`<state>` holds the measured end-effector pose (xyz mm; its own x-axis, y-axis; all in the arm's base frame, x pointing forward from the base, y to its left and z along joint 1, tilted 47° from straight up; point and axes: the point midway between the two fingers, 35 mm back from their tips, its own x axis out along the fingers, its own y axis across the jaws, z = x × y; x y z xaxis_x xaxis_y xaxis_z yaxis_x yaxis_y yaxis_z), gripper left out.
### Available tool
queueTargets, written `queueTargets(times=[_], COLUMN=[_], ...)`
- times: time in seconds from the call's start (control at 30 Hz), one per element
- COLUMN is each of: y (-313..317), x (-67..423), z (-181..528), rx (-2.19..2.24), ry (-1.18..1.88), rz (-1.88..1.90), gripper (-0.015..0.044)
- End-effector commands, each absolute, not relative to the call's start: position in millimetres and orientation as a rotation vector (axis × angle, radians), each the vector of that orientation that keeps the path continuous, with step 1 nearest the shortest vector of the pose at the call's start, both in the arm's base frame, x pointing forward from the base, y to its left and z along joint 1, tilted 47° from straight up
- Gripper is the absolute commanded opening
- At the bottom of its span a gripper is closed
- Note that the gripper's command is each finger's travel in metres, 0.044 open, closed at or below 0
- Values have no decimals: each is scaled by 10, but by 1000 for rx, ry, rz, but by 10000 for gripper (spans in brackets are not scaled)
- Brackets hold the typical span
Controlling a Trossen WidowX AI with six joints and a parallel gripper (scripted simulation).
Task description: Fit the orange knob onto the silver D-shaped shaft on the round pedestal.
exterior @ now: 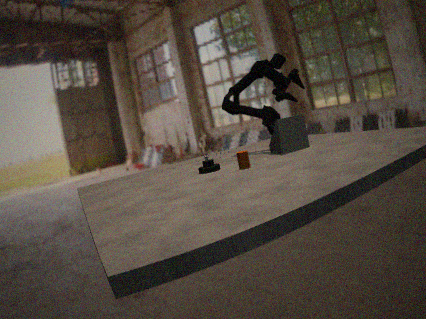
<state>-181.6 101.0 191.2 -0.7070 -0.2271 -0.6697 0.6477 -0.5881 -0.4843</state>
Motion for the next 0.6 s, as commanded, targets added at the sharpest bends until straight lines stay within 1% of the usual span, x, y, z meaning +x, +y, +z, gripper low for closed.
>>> queueTargets(times=[0.0,0.03,0.07,0.1,0.2,0.33,0.47,0.57], y=[1010,1035,1108,1229,1638,2084,2268,2379], x=[-1816,-1808,-1782,-1731,-1485,-1019,-590,-230], z=[1912,1903,1873,1823,1635,1374,1166,1016], rx=[764,784,843,940,1275,1664,1874,2020], ry=[1010,988,918,798,317,-436,-922,-1415], rz=[-2291,-2305,-2345,-2408,-2600,-2734,-2720,-2635], gripper=[426,440,440,440,440,440,440,440])
